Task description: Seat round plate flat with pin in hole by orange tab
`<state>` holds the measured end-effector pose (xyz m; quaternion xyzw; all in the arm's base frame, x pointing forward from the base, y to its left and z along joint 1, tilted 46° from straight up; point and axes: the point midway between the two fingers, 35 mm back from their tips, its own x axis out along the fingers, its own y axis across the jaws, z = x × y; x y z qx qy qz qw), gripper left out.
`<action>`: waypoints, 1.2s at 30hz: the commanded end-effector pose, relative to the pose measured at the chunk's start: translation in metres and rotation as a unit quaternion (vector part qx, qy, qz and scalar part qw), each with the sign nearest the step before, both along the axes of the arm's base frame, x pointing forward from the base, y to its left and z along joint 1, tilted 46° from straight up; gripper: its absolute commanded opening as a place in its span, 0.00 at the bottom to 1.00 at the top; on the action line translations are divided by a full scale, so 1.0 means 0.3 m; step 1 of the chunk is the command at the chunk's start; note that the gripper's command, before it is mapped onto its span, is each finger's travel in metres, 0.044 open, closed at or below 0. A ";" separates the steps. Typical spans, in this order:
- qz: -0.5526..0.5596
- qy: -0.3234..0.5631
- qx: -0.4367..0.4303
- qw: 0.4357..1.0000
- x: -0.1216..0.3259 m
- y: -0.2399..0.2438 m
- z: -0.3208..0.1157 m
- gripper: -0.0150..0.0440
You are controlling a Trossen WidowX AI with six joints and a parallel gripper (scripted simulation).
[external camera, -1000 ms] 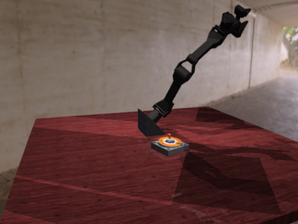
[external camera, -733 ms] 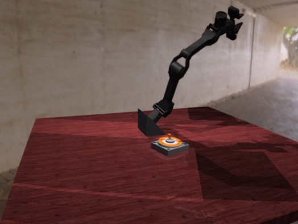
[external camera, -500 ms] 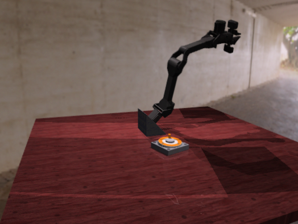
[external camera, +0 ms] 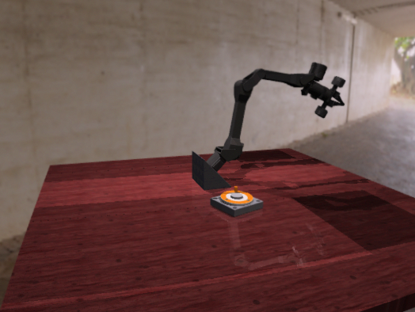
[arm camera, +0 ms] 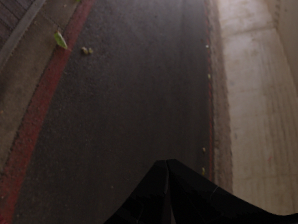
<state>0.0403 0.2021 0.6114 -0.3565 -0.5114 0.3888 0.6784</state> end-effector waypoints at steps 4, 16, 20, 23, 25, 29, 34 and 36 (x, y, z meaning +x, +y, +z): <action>-0.073 0.071 -0.118 0.988 0.218 0.167 -0.223 0.25; -0.230 0.320 -0.285 0.874 0.754 0.113 -0.762 0.25; -0.253 0.396 -0.304 0.829 0.847 0.037 -0.902 0.25; -0.276 0.491 -0.313 0.765 0.930 -0.078 -1.068 0.25; -0.287 0.555 -0.309 0.717 0.966 -0.165 -1.173 0.25; -0.298 0.630 -0.297 0.652 0.986 -0.283 -1.298 0.25; -0.304 0.772 -0.239 0.504 0.945 -0.526 -1.524 0.25; -0.302 0.790 -0.226 0.483 0.934 -0.554 -1.548 0.25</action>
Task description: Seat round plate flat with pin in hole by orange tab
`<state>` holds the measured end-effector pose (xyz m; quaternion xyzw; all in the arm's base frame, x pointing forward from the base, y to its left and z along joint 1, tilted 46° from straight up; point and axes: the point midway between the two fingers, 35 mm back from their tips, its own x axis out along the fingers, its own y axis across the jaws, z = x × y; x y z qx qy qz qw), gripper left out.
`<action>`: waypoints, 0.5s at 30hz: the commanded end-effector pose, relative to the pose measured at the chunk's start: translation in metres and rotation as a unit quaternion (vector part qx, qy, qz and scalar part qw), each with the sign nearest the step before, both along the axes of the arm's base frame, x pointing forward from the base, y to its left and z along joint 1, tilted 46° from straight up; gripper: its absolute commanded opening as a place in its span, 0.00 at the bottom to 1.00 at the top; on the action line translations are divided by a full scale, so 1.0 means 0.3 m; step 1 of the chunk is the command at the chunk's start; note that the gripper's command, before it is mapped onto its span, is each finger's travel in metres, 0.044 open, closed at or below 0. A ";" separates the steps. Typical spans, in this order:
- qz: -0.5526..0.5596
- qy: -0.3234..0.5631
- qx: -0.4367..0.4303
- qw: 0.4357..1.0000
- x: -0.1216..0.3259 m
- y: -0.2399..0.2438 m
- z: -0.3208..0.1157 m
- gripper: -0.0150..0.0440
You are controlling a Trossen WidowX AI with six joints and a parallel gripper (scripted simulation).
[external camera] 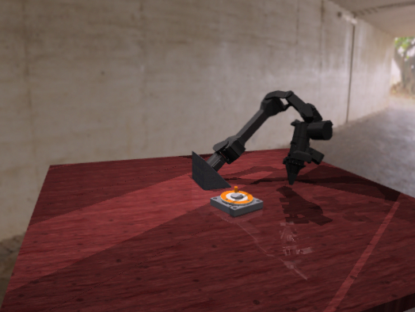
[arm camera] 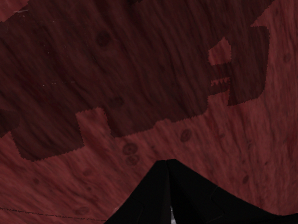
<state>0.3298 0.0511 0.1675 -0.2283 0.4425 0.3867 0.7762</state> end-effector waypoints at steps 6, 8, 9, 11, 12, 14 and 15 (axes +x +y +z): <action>-0.206 0.231 0.126 0.942 -0.164 -0.258 -0.242 0.25; -0.223 0.247 0.139 0.933 -0.180 -0.274 -0.254 0.25; -0.244 0.267 0.155 0.919 -0.200 -0.293 -0.269 0.25; -0.297 0.313 0.198 0.880 -0.252 -0.336 -0.300 0.25; -0.322 0.335 0.221 0.858 -0.278 -0.354 -0.313 0.25; -0.352 0.360 0.250 0.827 -0.309 -0.375 -0.326 0.25; -0.354 0.362 0.252 0.825 -0.310 -0.375 -0.326 0.25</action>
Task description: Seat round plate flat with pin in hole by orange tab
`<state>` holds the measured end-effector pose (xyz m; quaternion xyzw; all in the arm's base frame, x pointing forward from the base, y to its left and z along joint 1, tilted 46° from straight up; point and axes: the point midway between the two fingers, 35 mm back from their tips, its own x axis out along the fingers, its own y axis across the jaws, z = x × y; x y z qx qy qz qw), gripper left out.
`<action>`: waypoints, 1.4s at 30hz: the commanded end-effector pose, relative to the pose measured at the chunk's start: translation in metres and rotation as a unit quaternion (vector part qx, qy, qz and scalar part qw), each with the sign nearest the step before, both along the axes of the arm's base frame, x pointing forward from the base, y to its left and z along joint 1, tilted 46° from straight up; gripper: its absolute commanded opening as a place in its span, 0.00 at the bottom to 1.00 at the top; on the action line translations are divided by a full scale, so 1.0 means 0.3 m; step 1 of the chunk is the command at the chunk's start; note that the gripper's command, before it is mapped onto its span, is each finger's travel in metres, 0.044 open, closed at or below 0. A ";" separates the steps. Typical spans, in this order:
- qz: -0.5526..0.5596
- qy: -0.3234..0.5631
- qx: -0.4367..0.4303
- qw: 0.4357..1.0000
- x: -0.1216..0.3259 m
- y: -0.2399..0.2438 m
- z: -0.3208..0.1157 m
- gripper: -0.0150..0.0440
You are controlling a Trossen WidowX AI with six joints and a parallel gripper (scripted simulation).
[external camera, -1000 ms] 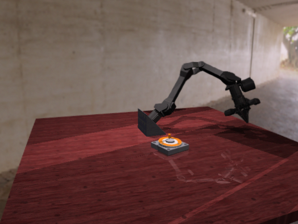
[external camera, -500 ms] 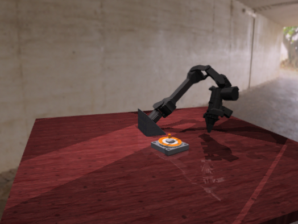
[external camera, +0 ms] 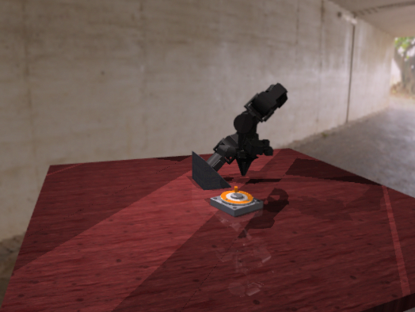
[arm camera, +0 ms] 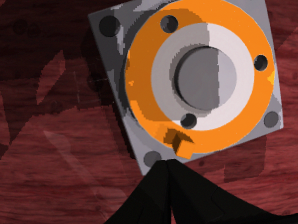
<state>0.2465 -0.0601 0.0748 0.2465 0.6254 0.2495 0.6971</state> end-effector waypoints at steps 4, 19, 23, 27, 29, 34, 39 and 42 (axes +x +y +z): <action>-0.039 0.035 0.039 0.998 -0.033 -0.005 -0.017 0.25; -0.039 0.035 0.040 0.998 -0.014 0.112 -0.125 0.25; -0.039 0.035 0.040 0.998 -0.018 0.108 -0.129 0.25; -0.039 0.035 0.040 0.998 -0.032 0.099 -0.140 0.25; -0.039 0.035 0.040 0.998 -0.041 0.094 -0.147 0.25; -0.039 0.035 0.040 0.998 -0.052 0.082 -0.162 0.25; -0.039 0.035 0.040 0.998 -0.058 0.071 -0.172 0.25; -0.039 0.035 0.040 0.998 -0.060 0.065 -0.179 0.25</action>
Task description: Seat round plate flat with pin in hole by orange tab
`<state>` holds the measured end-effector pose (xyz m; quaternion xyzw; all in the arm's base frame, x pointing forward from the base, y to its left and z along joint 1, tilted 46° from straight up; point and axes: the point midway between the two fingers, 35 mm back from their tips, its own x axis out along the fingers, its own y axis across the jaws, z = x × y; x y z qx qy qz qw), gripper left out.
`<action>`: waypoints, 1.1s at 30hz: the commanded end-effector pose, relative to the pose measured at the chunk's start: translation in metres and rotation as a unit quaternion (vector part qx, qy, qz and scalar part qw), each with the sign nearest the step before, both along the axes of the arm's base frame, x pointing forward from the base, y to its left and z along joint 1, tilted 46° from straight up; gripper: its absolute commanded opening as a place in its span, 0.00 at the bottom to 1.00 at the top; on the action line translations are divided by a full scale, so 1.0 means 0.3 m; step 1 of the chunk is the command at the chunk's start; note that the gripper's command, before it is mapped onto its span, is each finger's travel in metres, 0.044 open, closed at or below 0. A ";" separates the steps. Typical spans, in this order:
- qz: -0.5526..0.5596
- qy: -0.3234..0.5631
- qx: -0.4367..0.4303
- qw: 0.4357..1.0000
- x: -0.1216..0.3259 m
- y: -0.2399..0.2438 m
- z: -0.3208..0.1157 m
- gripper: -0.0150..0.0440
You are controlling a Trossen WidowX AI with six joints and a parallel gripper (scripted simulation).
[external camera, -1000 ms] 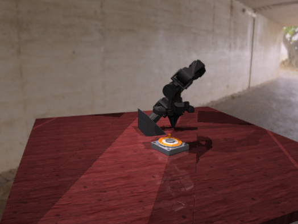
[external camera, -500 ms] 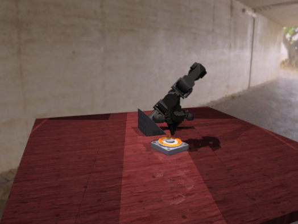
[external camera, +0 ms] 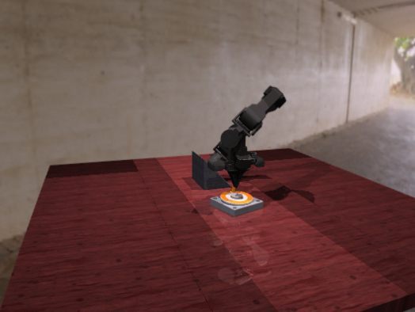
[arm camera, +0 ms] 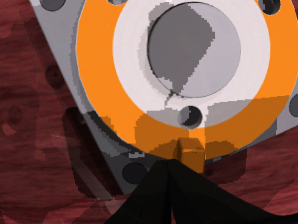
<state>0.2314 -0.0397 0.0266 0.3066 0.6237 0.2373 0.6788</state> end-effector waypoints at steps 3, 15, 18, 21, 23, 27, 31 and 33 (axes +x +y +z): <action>0.003 0.007 0.001 1.000 -0.012 -0.009 -0.025 0.25; 0.003 0.006 0.000 1.000 -0.015 -0.027 -0.041 0.25; 0.003 0.006 0.000 1.000 -0.016 -0.030 -0.044 0.25; 0.003 0.006 0.000 1.000 -0.017 -0.033 -0.047 0.25; 0.003 0.006 0.000 1.000 -0.017 -0.036 -0.050 0.25; 0.003 0.006 0.000 1.000 -0.018 -0.042 -0.056 0.25; 0.003 0.006 0.000 1.000 -0.017 -0.051 -0.052 0.25; 0.003 0.007 0.000 1.000 -0.017 -0.069 -0.034 0.25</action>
